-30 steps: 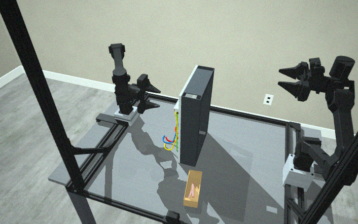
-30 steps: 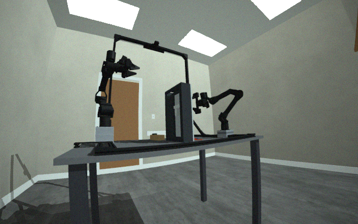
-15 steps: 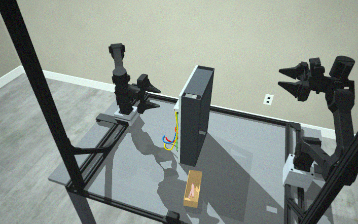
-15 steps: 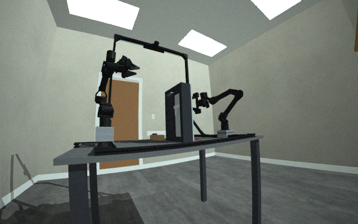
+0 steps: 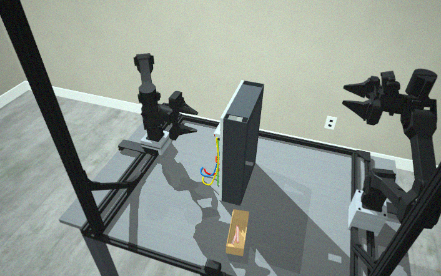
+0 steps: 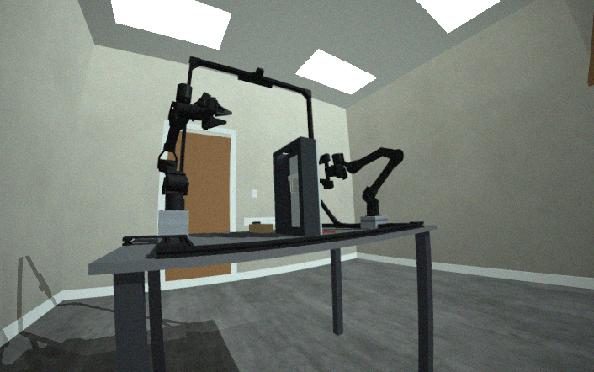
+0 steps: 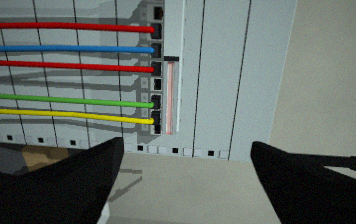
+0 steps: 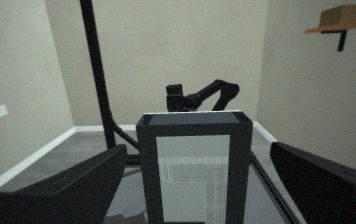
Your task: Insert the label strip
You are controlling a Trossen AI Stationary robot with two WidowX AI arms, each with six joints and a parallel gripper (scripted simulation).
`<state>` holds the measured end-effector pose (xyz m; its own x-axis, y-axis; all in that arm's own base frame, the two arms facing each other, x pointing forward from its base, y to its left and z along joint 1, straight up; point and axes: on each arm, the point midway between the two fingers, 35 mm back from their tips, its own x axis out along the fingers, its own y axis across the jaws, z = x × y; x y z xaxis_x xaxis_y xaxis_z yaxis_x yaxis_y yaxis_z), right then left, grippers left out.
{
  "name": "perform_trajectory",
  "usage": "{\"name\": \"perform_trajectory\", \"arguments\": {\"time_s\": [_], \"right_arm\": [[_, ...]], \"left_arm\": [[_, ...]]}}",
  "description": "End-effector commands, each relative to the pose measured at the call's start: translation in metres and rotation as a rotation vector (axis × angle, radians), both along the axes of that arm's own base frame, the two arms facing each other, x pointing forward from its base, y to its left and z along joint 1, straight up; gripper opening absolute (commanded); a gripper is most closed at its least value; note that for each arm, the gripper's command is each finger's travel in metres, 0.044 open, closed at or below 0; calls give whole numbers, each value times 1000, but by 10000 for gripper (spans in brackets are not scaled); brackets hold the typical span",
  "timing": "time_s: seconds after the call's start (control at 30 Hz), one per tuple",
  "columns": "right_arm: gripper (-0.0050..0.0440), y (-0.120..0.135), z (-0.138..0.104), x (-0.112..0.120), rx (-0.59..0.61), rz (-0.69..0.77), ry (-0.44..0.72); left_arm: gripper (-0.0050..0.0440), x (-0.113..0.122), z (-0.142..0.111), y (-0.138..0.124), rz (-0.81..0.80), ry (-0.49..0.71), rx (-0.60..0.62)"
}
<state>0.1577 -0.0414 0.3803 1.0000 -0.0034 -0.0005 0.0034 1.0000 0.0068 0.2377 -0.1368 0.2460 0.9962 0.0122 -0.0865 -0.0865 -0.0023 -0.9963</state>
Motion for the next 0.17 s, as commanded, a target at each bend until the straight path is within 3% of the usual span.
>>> {"name": "perform_trajectory", "arguments": {"time_s": [0.0,0.13], "right_arm": [[440,1,3,0,-7,0,-1],[440,1,3,0,-7,0,-1]], "left_arm": [[375,0,5,1,-2,-7,-10],[375,0,5,1,-2,-7,-10]]}}
